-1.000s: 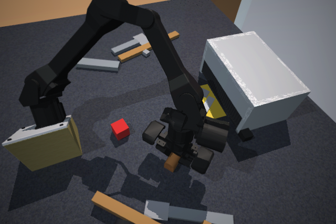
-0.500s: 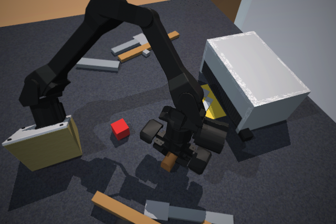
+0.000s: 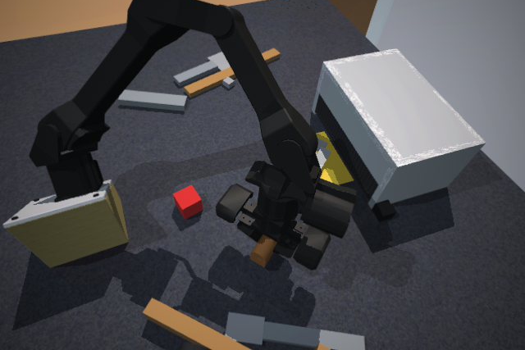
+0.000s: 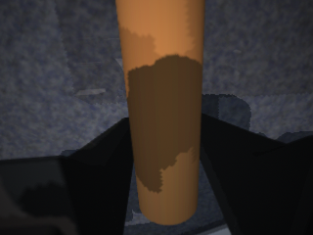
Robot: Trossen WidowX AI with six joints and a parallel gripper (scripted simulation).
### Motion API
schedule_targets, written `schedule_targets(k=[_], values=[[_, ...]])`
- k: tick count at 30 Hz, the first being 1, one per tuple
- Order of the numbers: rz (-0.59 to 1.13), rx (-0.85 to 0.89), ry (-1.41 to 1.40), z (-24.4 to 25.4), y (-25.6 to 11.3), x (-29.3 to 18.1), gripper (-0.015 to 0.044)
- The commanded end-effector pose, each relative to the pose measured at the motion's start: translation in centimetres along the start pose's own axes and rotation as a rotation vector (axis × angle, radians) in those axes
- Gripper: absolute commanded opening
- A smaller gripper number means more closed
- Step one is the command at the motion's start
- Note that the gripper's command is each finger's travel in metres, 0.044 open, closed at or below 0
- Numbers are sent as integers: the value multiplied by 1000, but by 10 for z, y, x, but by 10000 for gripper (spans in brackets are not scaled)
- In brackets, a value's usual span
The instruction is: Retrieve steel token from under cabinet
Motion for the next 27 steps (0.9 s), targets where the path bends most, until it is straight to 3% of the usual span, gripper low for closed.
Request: schedule_targets(k=[1,27], values=[[-11,-14,-23,-5,-6,-2,0],[-9,-17,-132,-25,-6,-18,0]])
Point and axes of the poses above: the point midway between the two fingers, 35 mm back from their tips, its own y axis out along the fingers, its own z axis across the jaws, x = y × z, the point moved 4 cm from there along -y, back along the fingers, and after that the axes turned 2 degrees about -y, right-handed, at the moved point
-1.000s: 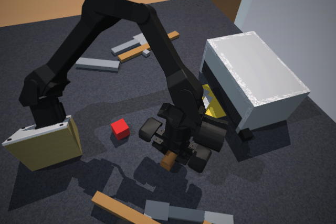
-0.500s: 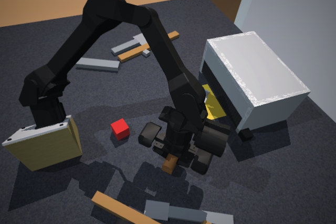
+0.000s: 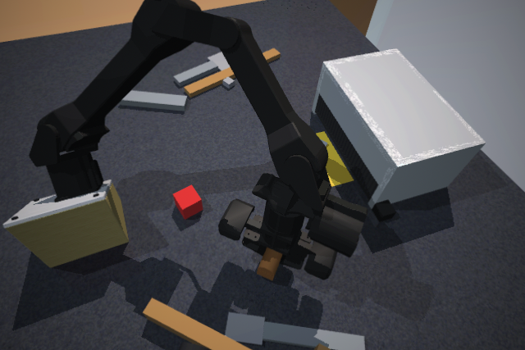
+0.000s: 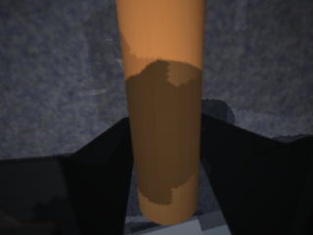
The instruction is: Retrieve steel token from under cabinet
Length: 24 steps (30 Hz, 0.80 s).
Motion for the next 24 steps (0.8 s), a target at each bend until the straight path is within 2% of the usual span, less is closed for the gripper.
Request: schedule_targets(k=[1,24], values=[[-9,-18,-9,-7,-6,-4,0],[-8,-20,-30,-22,-6,-17,0]])
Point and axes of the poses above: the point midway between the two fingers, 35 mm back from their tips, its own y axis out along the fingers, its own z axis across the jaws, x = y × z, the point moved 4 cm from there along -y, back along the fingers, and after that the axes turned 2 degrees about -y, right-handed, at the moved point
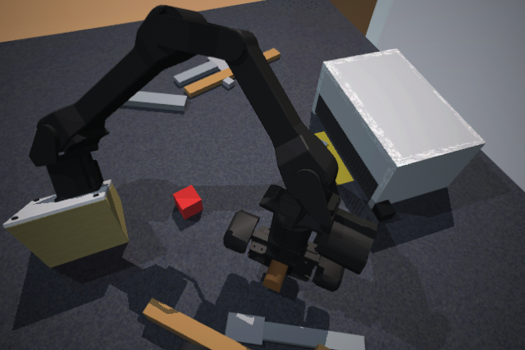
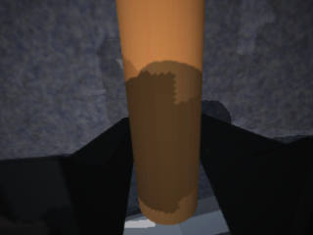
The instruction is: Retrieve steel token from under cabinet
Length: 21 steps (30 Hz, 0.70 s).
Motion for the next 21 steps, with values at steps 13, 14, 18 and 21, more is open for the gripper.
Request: schedule_targets(k=[13,14,18,21], values=[[-8,-19,-7,-13,-6,-10,0],[-7,-19,-7,-14,-6,-10,0],[-7,-19,-8,-16,-6,-12,0],[-7,-19,-9,-18,-6,-14,0]])
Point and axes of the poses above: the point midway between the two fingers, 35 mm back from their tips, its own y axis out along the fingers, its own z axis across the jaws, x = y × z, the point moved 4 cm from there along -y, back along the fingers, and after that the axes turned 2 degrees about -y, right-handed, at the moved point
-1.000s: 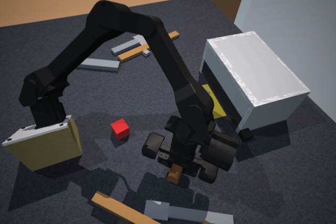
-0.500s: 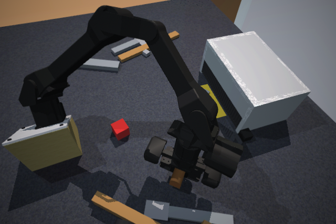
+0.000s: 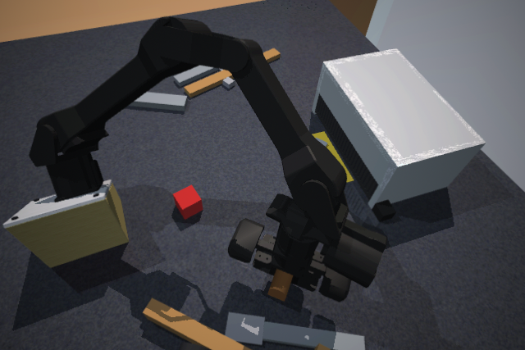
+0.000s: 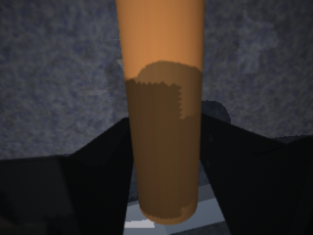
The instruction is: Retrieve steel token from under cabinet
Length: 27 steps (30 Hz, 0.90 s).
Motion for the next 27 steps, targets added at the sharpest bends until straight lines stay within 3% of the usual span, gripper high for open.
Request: schedule_targets(k=[1,27], values=[[-7,-18,-2,-6,-6,-3,0],[-7,-19,-5,-20,-6,-15,0]])
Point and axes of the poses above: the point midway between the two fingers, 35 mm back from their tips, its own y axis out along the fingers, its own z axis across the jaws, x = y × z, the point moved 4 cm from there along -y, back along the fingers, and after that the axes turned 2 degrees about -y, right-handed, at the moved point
